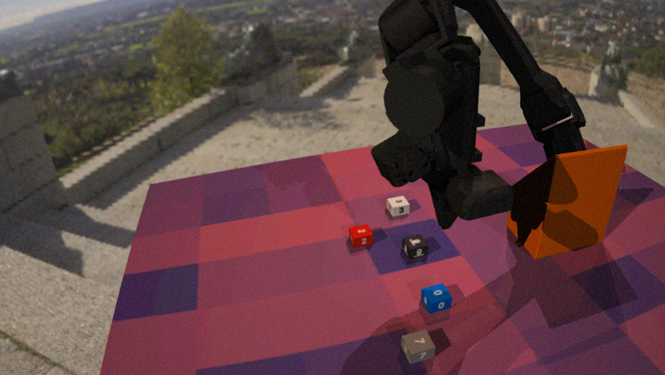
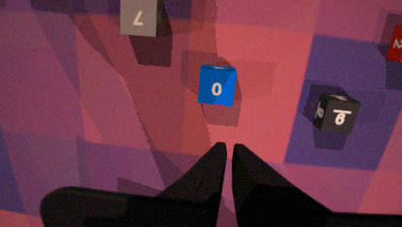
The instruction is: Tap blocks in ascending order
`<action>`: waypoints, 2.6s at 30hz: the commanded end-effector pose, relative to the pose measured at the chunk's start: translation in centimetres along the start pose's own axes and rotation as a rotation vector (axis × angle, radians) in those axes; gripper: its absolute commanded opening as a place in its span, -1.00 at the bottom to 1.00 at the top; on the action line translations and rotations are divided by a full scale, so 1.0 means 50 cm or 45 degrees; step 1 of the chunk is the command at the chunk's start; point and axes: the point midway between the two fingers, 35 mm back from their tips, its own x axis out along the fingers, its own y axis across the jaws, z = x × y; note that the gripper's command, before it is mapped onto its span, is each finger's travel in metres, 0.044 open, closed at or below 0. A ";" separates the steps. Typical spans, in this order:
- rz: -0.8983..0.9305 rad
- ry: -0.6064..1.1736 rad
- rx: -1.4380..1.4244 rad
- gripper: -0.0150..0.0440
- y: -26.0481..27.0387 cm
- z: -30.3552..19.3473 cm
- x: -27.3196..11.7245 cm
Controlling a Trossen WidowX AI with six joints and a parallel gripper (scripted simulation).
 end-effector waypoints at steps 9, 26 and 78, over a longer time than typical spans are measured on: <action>-0.007 0.008 0.015 -0.42 -0.333 0.122 -0.002; -0.014 0.009 0.017 -0.42 -0.350 0.122 0.158; -0.010 0.010 0.015 -0.42 -0.376 0.099 -0.004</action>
